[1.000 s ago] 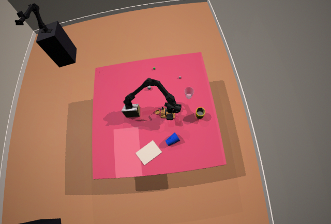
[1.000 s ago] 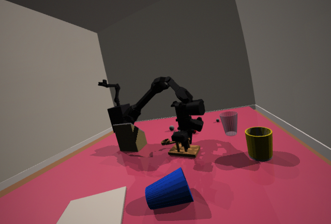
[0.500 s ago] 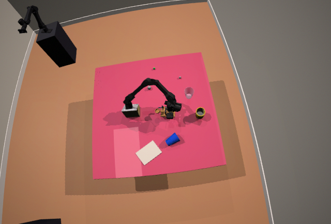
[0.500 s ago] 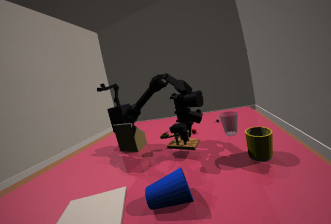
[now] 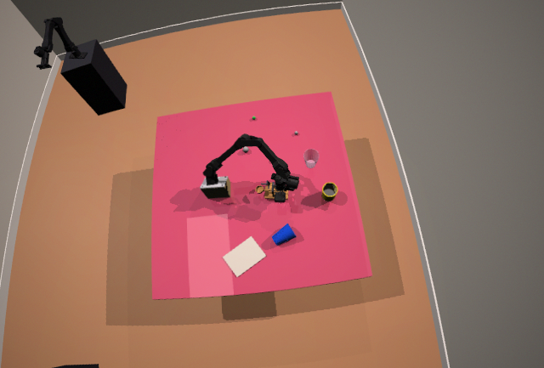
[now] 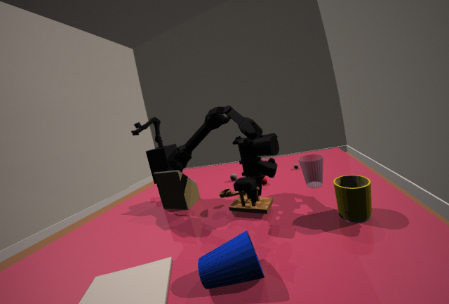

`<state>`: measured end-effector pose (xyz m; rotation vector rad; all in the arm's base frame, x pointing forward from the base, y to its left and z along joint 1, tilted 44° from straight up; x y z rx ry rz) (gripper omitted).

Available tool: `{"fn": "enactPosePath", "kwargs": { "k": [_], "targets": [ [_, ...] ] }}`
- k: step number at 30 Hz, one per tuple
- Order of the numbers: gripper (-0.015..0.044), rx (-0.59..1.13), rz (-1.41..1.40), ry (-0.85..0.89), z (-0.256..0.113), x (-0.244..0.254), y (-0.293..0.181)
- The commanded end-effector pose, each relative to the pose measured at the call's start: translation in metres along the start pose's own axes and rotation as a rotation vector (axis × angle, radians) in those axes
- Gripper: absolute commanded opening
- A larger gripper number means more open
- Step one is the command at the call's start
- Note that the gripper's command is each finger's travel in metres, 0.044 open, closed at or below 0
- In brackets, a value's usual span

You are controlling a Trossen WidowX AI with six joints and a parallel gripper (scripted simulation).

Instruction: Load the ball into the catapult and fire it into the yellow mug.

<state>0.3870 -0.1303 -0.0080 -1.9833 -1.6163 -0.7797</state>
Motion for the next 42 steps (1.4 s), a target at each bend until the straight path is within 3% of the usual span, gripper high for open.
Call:
{"fn": "enactPosePath", "kwargs": {
  "k": [1,13,27,30,35,42],
  "targets": [
    [0.0,-0.009,0.01,0.003,0.003,-0.002,0.0],
    [0.0,0.006,0.006,0.001,0.013,-0.001,-0.001],
    [0.0368,0.006,0.006,0.001,0.013,-0.001,-0.001],
    [0.044,0.006,0.007,-0.002,-0.01,-0.002,0.001],
    [0.044,0.008,0.008,-0.003,-0.084,-0.002,-0.002],
    [0.044,-0.003,0.013,-0.001,-0.071,-0.004,0.0]
  ]
}}
Point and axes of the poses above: the point midway between the two fingers, 35 mm back from their tips, its own z axis out along the fingers, its own x axis across the jaws, y = z × x, the point moved 8 cm from there along -z, back along the fingers, and after that the axes turned 5 degrees about -z, right-handed, at the moved point
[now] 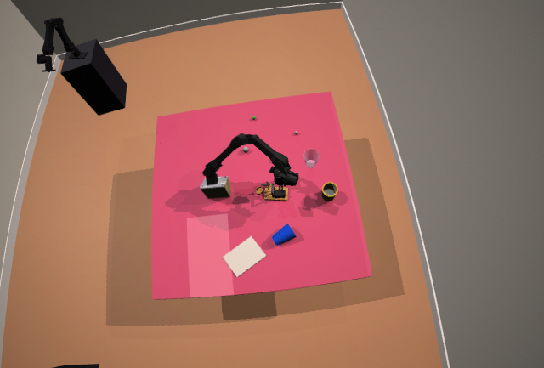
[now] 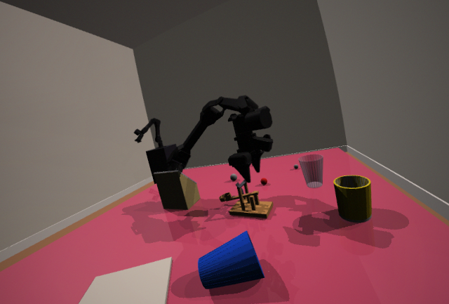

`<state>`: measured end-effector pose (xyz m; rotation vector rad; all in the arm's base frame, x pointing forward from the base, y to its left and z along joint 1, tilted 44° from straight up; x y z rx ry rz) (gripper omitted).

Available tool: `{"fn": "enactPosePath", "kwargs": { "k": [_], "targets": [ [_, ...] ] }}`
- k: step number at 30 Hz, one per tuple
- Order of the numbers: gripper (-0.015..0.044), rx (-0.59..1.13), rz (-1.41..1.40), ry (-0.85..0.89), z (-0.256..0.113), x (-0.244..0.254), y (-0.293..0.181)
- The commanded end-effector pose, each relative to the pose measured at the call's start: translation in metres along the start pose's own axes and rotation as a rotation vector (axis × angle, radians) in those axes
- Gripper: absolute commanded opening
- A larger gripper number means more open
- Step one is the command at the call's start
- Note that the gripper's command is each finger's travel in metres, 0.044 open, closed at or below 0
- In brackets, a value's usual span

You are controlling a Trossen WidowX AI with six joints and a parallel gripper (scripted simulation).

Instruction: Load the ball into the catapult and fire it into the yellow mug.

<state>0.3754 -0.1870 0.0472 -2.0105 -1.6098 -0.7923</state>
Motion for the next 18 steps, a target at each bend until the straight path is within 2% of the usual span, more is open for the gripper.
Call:
{"fn": "enactPosePath", "kwargs": {
  "k": [1,6,11,18],
  "targets": [
    [0.044,0.019,0.005,0.007,0.006,0.001,-0.002],
    [0.044,0.014,0.003,0.009,-0.002,0.002,-0.005],
    [0.044,0.014,0.002,0.01,0.042,0.003,-0.006],
    [0.044,0.014,0.002,0.011,0.047,0.003,-0.006]
  ]
}}
Point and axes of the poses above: the point midway between the two fingers, 35 mm back from their tips, its own z axis out along the fingers, its own x axis across the jaws, y = z × x, the point moved 8 cm from there along -z, back along the fingers, and after that the axes turned 5 degrees about -z, right-handed, at the moved point
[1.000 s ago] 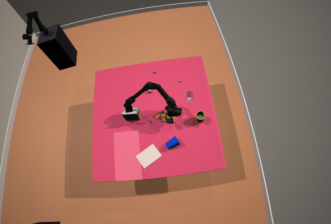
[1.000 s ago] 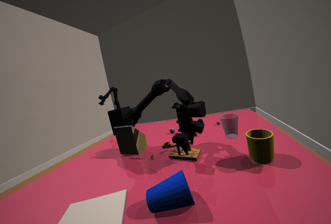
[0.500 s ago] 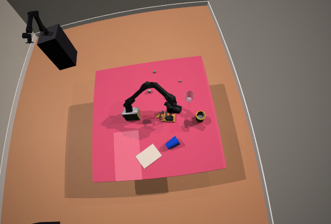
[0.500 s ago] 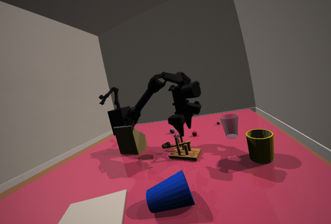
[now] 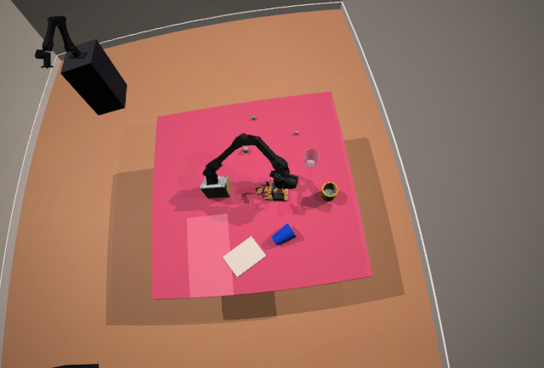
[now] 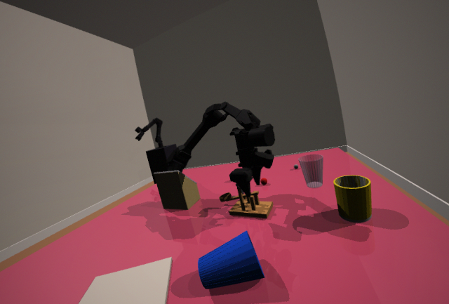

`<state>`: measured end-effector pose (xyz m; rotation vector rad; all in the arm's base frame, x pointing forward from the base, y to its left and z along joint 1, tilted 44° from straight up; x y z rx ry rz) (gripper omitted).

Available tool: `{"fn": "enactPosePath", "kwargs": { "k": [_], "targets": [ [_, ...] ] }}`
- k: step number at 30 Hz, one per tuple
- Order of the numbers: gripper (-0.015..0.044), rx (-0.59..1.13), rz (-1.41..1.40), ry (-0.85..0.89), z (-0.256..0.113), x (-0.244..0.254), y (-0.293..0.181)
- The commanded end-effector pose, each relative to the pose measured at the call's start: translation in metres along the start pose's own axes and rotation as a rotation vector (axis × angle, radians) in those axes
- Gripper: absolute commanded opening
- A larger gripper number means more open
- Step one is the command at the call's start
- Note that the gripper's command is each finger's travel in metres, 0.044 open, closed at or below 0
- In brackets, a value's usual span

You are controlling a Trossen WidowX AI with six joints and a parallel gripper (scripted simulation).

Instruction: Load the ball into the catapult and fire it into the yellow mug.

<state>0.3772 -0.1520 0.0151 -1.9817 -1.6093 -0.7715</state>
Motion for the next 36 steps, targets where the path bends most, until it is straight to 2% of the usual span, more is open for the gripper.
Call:
{"fn": "enactPosePath", "kwargs": {
  "k": [1,33,36],
  "targets": [
    [0.044,-0.017,0.004,0.002,0.002,-0.001,0.001],
    [0.044,-0.017,0.004,0.004,0.051,-0.001,0.001],
    [0.0361,-0.014,-0.001,-0.001,0.048,-0.001,0.002]
  ]
}}
Point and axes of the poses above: the point midway between the two fingers, 35 mm back from their tips, its own z axis out along the fingers, its own x axis across the jaws, y = z × x, the point moved 8 cm from there along -z, back along the fingers, and after that the axes turned 5 degrees about -z, right-handed, at the moved point
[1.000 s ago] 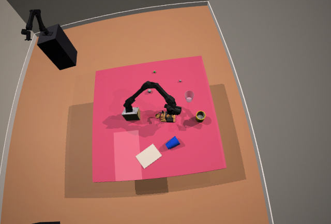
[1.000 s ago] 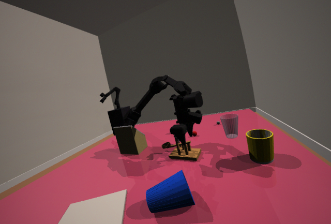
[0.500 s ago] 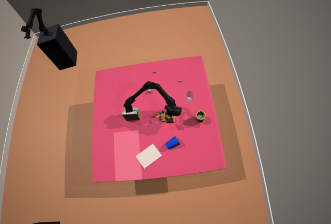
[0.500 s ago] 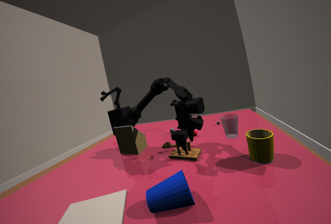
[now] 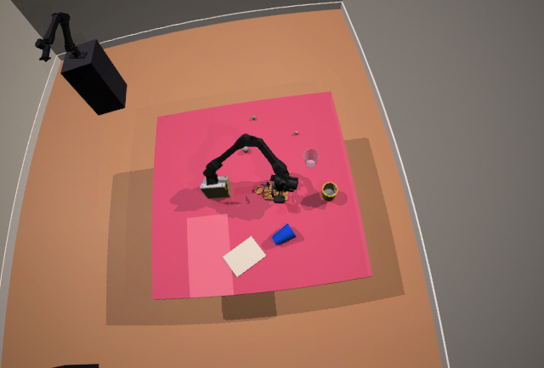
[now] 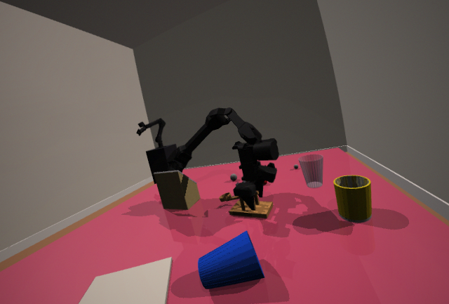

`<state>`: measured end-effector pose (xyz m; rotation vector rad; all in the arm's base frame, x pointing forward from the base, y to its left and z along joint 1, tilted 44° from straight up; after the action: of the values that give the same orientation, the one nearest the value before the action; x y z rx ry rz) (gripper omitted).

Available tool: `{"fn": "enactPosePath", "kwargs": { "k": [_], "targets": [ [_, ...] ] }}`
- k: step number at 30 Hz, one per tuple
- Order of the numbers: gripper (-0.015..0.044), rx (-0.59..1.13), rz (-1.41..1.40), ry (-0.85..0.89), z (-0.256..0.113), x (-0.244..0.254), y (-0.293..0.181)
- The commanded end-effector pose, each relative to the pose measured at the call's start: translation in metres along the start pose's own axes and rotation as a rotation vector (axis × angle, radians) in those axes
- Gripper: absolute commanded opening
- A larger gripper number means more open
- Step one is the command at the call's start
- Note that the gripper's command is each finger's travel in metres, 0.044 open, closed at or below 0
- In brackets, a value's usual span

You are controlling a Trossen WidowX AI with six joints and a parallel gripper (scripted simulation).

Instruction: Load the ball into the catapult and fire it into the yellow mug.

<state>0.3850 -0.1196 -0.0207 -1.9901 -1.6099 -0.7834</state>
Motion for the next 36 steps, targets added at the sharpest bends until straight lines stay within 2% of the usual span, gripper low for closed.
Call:
{"fn": "enactPosePath", "kwargs": {
  "k": [1,9,14,15,18,23,36],
  "targets": [
    [0.0335,-0.002,0.001,0.0,-0.001,0.0,0.0],
    [0.0125,-0.002,0.001,0.0,-0.001,0.0,0.0],
    [0.0092,-0.002,0.001,0.0,-0.001,0.0,0.0],
    [0.0065,-0.002,0.001,0.0,-0.004,-0.001,0.0],
    [0.0,-0.002,0.002,-0.002,-0.04,-0.001,0.001],
    [0.0,-0.002,0.002,-0.001,-0.051,-0.001,0.0],
    [0.0,-0.003,0.004,0.0,-0.033,-0.001,0.002]
  ]
}}
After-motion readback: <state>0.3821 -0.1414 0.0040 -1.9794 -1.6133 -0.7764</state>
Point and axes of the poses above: the point midway between the two fingers, 35 mm back from their tips, its own z axis out along the fingers, its own x axis across the jaws, y = z × x, the point moved 8 cm from there along -z, back along the fingers, and after that the axes turned 5 degrees about -z, right-handed, at the moved point
